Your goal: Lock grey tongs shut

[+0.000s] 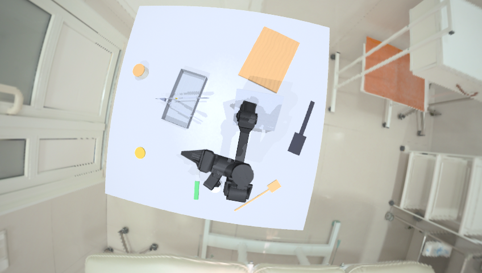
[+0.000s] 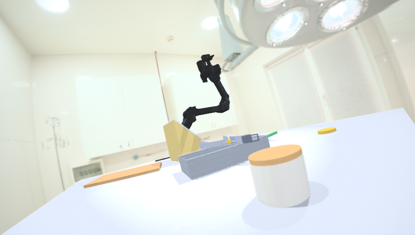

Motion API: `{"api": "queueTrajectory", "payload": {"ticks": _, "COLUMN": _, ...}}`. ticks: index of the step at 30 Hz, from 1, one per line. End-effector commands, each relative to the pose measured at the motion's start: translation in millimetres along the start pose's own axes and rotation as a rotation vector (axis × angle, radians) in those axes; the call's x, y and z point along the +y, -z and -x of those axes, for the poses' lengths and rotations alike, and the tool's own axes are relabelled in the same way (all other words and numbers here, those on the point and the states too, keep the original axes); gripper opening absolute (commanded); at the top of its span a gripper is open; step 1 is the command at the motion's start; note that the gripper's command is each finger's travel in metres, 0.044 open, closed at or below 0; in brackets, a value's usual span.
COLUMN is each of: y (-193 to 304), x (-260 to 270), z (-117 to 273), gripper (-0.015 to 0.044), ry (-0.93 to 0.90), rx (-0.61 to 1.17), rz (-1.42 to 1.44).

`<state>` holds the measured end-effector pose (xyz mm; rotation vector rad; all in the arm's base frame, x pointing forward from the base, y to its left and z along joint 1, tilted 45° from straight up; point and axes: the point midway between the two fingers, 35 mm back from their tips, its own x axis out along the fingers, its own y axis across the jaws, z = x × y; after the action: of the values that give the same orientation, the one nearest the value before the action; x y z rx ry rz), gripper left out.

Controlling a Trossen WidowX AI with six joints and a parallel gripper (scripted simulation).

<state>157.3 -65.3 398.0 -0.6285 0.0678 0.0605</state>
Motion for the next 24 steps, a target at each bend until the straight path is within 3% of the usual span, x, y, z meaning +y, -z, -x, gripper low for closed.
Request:
{"api": "queueTrajectory", "payload": {"ticks": 1, "y": 0.0, "x": 0.0, "z": 0.0, "gripper": 0.0426, "ry": 0.000, "rx": 0.000, "rz": 0.000}}
{"api": "queueTrajectory", "payload": {"ticks": 11, "y": 34.9, "x": -8.2, "z": -23.2, "gripper": 0.0440, "ry": -0.153, "rx": 0.032, "rz": -0.183}}
{"api": "queueTrajectory", "payload": {"ticks": 21, "y": 93.4, "x": 4.3, "z": -83.1, "gripper": 0.0440, "ry": -0.414, "rx": 0.208, "rz": -0.582}}
{"api": "queueTrajectory", "payload": {"ticks": 24, "y": 114.4, "x": 17.8, "z": -103.9, "gripper": 0.0440, "ry": -0.490, "rx": 0.283, "rz": -0.564}}
